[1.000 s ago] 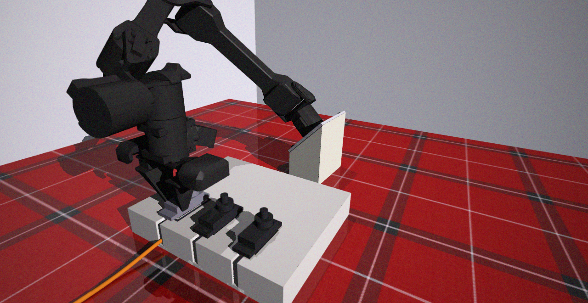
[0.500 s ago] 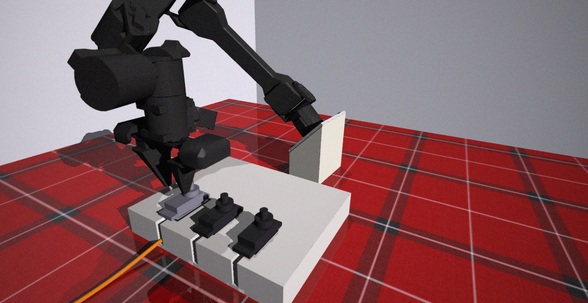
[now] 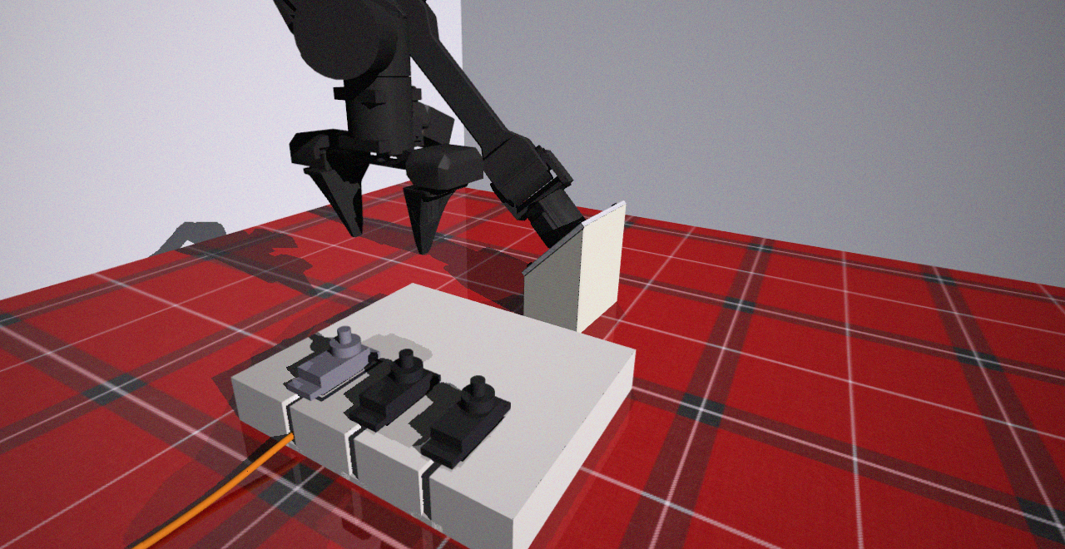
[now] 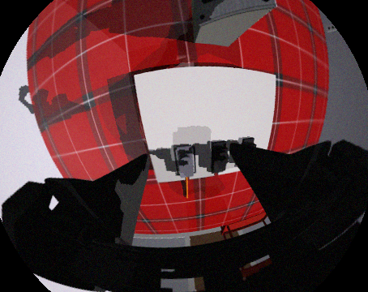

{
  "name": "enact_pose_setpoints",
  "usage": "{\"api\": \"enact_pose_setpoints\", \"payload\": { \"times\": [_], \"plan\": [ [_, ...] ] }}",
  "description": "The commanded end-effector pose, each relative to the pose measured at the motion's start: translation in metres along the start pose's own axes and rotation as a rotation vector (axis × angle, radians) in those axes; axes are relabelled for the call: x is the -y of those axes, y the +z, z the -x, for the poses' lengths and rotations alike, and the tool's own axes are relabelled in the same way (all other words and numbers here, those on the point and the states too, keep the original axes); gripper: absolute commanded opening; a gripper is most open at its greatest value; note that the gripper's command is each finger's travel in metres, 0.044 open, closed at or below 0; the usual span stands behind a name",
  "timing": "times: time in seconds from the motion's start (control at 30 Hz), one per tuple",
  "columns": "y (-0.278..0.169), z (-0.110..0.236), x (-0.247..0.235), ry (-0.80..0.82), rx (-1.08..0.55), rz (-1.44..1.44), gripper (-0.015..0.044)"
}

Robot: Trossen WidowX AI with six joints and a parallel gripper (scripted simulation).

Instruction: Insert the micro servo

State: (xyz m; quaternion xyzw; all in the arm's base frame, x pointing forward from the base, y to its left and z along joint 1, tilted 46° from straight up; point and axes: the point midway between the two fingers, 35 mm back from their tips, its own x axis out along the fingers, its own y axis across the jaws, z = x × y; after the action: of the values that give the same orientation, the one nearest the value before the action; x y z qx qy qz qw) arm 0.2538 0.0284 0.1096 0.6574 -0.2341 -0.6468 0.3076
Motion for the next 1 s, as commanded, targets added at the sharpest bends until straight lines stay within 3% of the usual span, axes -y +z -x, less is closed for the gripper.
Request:
{"api": "enact_pose_setpoints", "payload": {
  "times": [0.0,0.17,0.37,0.97],
  "plan": [
    [0.018,0.004,-0.002,0.002,0.017,-0.011,0.0440],
    [0.016,0.009,-0.001,0.001,0.013,0.000,0.0440],
    [0.010,0.042,0.001,-0.001,-0.008,0.078,0.0440],
    [0.009,0.043,0.001,-0.001,-0.009,0.081,0.0440]
  ]
}}
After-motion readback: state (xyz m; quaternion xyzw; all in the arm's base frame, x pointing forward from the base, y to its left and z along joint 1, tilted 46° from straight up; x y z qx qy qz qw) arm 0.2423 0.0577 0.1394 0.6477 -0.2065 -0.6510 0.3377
